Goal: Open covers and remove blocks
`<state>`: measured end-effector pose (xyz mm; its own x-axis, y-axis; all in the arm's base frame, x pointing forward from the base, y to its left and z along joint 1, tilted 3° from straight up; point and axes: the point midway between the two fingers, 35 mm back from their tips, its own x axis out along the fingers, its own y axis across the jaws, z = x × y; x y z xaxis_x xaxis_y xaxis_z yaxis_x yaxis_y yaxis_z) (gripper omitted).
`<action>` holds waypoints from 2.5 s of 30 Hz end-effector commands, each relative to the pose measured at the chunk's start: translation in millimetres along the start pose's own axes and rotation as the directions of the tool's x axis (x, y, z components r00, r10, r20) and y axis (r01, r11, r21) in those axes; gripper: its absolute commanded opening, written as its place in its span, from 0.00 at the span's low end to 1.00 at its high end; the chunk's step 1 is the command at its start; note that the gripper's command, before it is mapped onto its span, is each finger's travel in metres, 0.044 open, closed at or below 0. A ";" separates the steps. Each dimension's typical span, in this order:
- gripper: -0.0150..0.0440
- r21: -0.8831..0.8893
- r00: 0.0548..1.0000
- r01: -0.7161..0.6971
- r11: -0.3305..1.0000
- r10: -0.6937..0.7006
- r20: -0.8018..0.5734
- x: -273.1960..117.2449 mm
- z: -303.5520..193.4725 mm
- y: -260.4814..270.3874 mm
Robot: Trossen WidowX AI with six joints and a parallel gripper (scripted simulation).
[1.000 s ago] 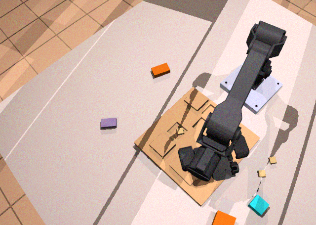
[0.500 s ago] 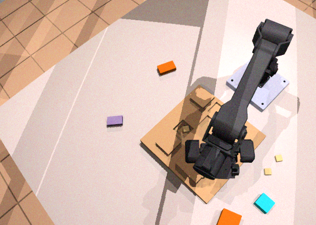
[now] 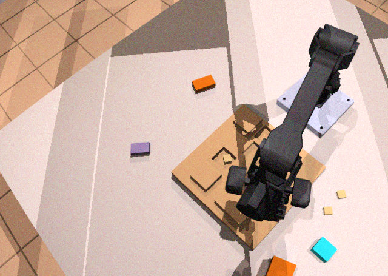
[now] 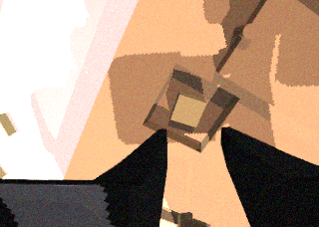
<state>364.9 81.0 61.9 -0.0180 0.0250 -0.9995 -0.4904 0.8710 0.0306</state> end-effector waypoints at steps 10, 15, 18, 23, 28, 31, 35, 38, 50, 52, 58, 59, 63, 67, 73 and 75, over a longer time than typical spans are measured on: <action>0.50 0.195 1.000 0.001 0.981 -0.001 -0.001 4.9 0.1 -0.5; 0.50 0.267 1.000 0.001 0.964 -0.001 -0.001 6.6 0.1 -0.6; 0.50 0.309 1.000 0.001 0.951 -0.001 -0.001 7.6 0.1 -0.7; 0.50 0.358 1.000 0.001 0.934 -0.001 -0.001 8.7 0.1 -0.7; 0.50 0.358 1.000 0.001 0.934 -0.001 -0.001 8.7 0.1 -0.7; 0.50 0.358 1.000 0.001 0.934 -0.001 -0.001 8.7 0.1 -0.7; 0.50 0.358 1.000 0.001 0.934 -0.001 -0.001 8.7 0.1 -0.7; 0.50 0.358 1.000 0.001 0.934 -0.001 -0.001 8.9 0.1 -0.7; 0.50 0.358 1.000 0.001 0.934 -0.001 -0.001 18.7 0.2 -0.8; 0.50 0.358 1.000 0.001 0.934 -0.001 -0.001 20.7 0.2 -0.8; 0.50 0.358 1.000 0.001 0.934 -0.001 -0.001 26.5 0.0 -0.9; 0.50 0.358 1.000 0.001 0.934 -0.001 -0.001 27.5 0.0 -0.9; 0.50 0.358 1.000 0.001 0.934 -0.001 -0.001 30.7 -0.2 -0.9; 0.50 0.358 1.000 0.001 0.934 -0.001 -0.001 30.9 -0.3 -0.9; 0.50 0.358 1.000 0.001 0.934 -0.001 -0.001 34.0 -0.2 -0.9; 0.50 0.358 1.000 0.001 0.934 -0.001 -0.001 35.8 -0.2 -0.9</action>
<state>364.7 81.0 29.4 -0.0166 0.0254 -0.9995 -0.1486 0.9885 0.0275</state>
